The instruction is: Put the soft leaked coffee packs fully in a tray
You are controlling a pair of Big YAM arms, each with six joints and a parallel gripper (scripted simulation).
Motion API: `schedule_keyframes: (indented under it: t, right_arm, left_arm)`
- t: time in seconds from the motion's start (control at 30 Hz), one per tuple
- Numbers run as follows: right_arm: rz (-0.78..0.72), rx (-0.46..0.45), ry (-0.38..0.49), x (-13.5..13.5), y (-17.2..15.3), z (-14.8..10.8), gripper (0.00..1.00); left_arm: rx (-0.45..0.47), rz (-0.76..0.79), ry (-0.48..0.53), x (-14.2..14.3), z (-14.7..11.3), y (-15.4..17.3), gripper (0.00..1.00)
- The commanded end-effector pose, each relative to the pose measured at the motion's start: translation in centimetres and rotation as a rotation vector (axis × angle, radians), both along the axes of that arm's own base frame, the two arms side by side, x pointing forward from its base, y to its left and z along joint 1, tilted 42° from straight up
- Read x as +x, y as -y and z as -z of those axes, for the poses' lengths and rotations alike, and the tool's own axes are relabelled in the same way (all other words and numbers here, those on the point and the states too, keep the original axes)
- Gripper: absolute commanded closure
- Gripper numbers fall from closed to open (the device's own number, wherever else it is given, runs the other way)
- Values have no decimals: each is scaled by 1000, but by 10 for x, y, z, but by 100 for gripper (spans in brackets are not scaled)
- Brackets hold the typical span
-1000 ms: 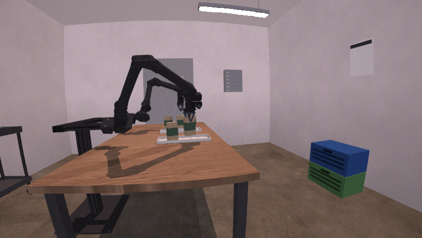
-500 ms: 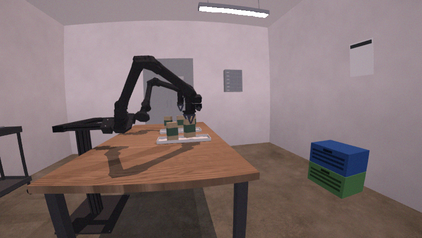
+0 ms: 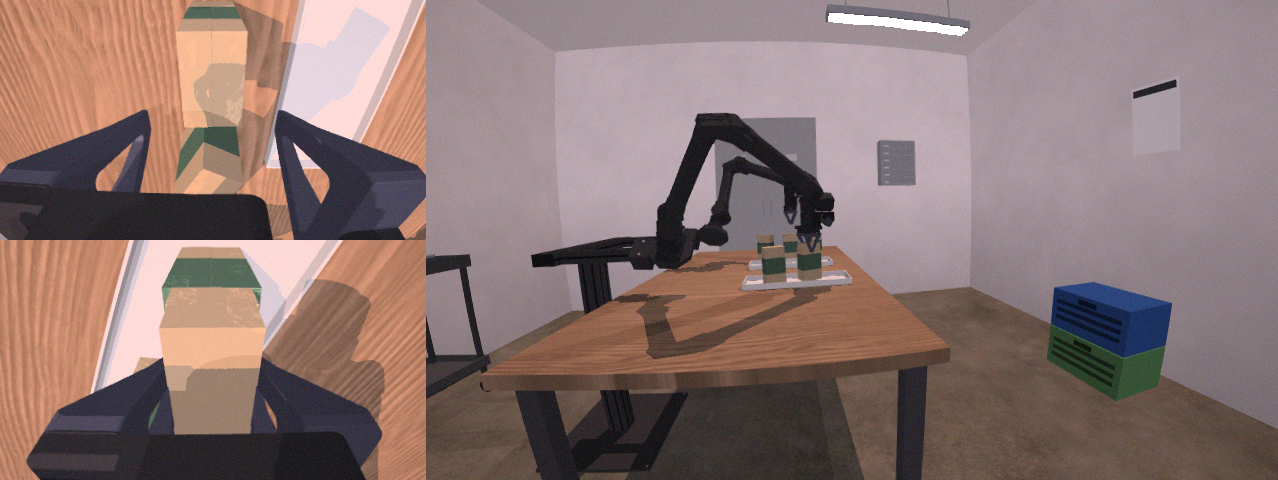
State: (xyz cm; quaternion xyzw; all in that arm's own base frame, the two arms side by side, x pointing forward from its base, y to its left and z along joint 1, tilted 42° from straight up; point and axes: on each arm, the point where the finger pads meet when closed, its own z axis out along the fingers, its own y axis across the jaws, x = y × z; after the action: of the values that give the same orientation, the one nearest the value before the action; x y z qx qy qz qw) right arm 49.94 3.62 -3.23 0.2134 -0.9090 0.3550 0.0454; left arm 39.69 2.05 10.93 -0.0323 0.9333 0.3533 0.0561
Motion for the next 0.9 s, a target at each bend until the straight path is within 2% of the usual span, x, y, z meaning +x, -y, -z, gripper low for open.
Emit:
schedule_keyframes:
  t: [0.0, 0.03, 0.47, 0.87]
  right_arm:
    - [-13, 6, 23, 10, -8, -7, 77]
    - [-42, 5, 20, 8, -17, -5, 77]
    - [-10, 1, 9, 6, 2, 1, 77]
    - [-10, 3, 18, 9, 3, 0, 77]
  left_arm:
    - [-5, -9, 25, 7, -6, 3, 24]
    - [-5, -9, 25, 7, -6, 3, 24]
    - [-5, -9, 25, 7, -6, 3, 24]
    - [-5, -9, 25, 7, -6, 3, 24]
